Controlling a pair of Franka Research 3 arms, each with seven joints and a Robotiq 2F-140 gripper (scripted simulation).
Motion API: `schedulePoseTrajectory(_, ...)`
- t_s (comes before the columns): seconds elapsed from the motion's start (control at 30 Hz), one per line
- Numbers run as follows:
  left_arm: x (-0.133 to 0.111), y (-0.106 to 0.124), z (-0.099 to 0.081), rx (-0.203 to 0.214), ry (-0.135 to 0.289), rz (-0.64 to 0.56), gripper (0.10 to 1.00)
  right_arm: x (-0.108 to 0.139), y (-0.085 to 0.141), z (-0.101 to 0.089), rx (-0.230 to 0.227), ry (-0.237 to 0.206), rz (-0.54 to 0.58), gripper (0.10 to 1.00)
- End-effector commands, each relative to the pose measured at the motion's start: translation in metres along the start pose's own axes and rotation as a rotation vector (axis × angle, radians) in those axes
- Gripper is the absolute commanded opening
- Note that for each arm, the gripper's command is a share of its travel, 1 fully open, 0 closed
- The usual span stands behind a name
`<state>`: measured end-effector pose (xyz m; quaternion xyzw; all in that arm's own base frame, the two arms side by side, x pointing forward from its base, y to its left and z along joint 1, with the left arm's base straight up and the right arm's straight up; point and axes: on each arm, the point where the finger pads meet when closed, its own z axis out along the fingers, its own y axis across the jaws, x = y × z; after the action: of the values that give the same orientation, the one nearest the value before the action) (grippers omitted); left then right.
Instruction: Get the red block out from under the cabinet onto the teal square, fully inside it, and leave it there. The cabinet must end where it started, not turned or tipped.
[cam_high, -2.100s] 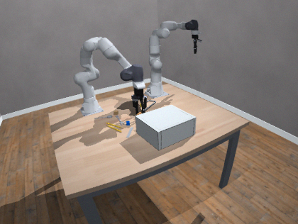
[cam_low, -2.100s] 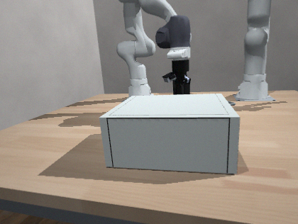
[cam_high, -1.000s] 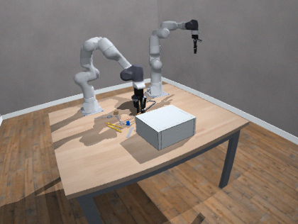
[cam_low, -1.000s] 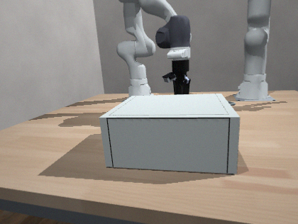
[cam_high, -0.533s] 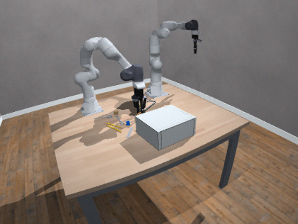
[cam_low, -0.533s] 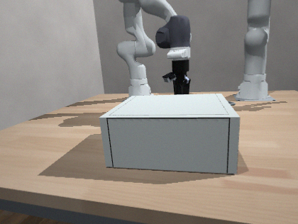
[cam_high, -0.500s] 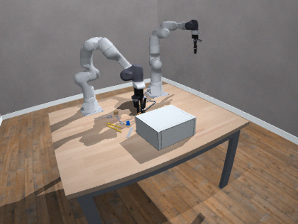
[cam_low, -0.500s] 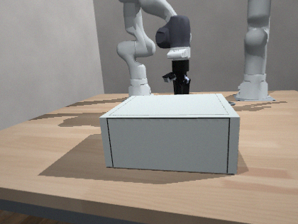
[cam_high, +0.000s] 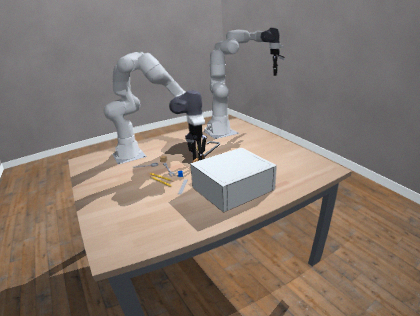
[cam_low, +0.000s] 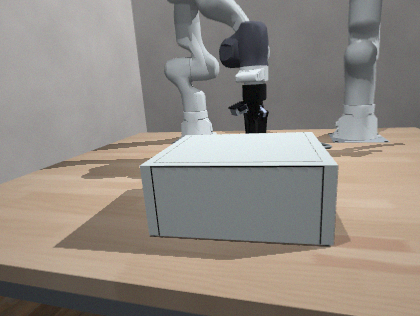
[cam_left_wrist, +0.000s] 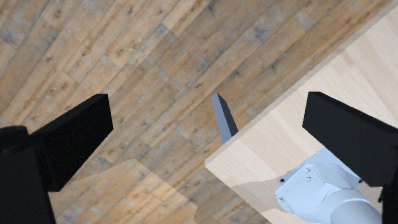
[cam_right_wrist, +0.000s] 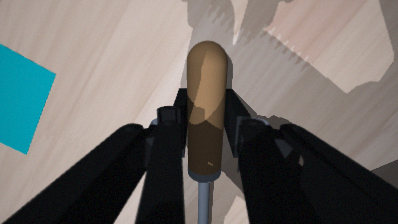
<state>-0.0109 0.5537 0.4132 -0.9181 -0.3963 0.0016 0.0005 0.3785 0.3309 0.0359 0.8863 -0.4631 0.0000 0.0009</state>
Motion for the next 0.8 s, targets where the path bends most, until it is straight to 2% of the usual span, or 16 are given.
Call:
schedulePoseTrajectory(0.0,0.0,0.0,-0.0001,0.0,0.0,0.0,1.0,-0.0003,-0.0005,-0.0019,0.002,-0.001,0.004,0.099)
schedulePoseTrajectory(0.43,0.0,0.0,-0.0001,0.0,0.0,0.0,1.0,-0.0004,0.001,-0.0019,0.002,-0.001,0.027,0.099)
schedulePoseTrajectory(0.77,0.0,0.0,-0.0001,0.0,0.0,0.0,1.0,-0.0009,0.0059,-0.0019,0.001,-0.001,0.106,0.099)
